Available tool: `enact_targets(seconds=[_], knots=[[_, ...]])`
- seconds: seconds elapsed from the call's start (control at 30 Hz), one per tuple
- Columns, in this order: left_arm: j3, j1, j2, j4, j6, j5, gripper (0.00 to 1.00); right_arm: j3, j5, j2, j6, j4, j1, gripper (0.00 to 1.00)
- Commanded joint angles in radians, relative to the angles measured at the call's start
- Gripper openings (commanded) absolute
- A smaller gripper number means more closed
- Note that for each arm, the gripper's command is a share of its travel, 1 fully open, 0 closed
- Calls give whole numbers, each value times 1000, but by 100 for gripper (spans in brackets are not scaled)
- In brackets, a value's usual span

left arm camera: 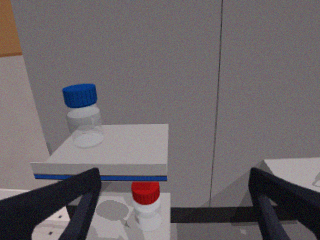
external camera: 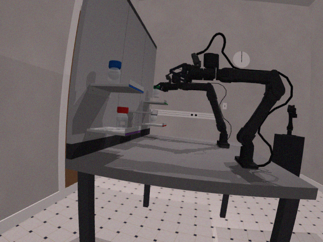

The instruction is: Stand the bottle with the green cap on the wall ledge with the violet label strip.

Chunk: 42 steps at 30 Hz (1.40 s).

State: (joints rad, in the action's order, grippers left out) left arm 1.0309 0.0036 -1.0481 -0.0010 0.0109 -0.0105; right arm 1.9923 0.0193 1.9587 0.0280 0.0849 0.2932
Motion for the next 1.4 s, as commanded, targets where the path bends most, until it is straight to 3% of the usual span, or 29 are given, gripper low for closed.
enact_targets(seconds=[0.0, 0.23, 0.3, 0.53, 0.77, 1.03, 1.37], knots=[[31, -10, 8, 9, -10, 10, 100, -73, -193, -80, 34, -78, -138, 50], [31, -10, 8, 9, -10, 10, 100, -288, -497, -167, 58, -164, -467, 50], [31, -10, 8, 9, -10, 10, 100, -288, -497, -167, 58, -164, -467, 50], [31, -10, 8, 9, -10, 10, 100, -493, -771, -229, 80, -264, -822, 50], [31, -10, 8, 9, -10, 10, 100, -612, -911, -258, 70, -343, -996, 50], [31, -10, 8, 9, -10, 10, 100, -644, -888, -263, 33, -393, -1020, 50], [31, -10, 8, 9, -10, 10, 100, -796, -502, -373, -34, -500, -928, 50]])
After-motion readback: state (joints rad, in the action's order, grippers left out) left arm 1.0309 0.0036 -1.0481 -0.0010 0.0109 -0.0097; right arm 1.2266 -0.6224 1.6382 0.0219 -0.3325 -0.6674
